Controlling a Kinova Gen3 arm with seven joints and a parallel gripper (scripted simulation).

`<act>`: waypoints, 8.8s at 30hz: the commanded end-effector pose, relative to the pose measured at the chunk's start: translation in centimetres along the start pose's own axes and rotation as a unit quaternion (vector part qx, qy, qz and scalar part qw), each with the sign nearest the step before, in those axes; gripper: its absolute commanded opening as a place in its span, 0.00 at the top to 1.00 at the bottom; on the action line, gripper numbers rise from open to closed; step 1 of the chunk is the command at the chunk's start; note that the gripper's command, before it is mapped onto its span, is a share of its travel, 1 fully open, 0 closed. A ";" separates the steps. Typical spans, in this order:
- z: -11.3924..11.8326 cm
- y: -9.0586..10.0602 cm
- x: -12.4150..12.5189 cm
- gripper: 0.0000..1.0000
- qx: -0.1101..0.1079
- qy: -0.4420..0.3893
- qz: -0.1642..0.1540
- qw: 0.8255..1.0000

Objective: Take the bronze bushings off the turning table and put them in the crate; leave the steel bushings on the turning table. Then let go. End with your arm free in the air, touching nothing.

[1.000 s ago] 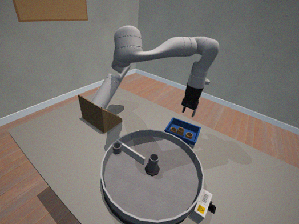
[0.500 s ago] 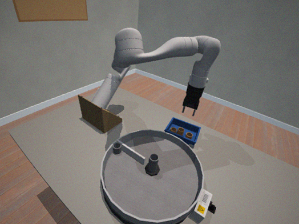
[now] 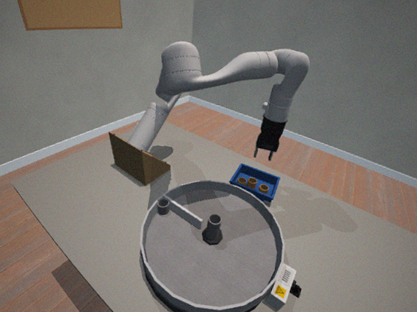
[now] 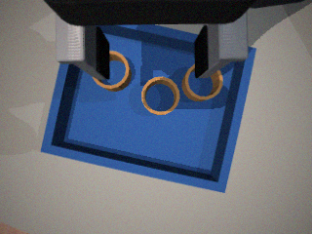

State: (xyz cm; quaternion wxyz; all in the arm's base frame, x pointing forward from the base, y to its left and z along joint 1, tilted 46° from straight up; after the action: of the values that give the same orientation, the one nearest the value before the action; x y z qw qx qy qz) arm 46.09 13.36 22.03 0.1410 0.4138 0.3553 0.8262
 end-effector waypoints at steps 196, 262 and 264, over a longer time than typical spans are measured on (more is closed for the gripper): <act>1.3 1.9 1.4 0.00 -0.023 0.409 0.008 0.912; 2.3 2.0 2.1 0.00 -0.034 0.330 0.013 0.943; 2.3 2.0 2.1 0.00 -0.034 0.330 0.013 0.943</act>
State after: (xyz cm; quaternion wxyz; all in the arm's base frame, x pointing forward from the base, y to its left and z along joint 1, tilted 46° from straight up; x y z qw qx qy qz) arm 46.71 14.22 25.54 0.0181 0.1176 0.3484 0.9298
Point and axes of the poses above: the point where the finger pads meet when closed, its own y axis back along the fingers, its own z axis across the jaws, x = y × z, the point moved 1 cm from there along y, back along the fingers, and after that the axes turned 13 degrees about y, right-handed, at the moved point
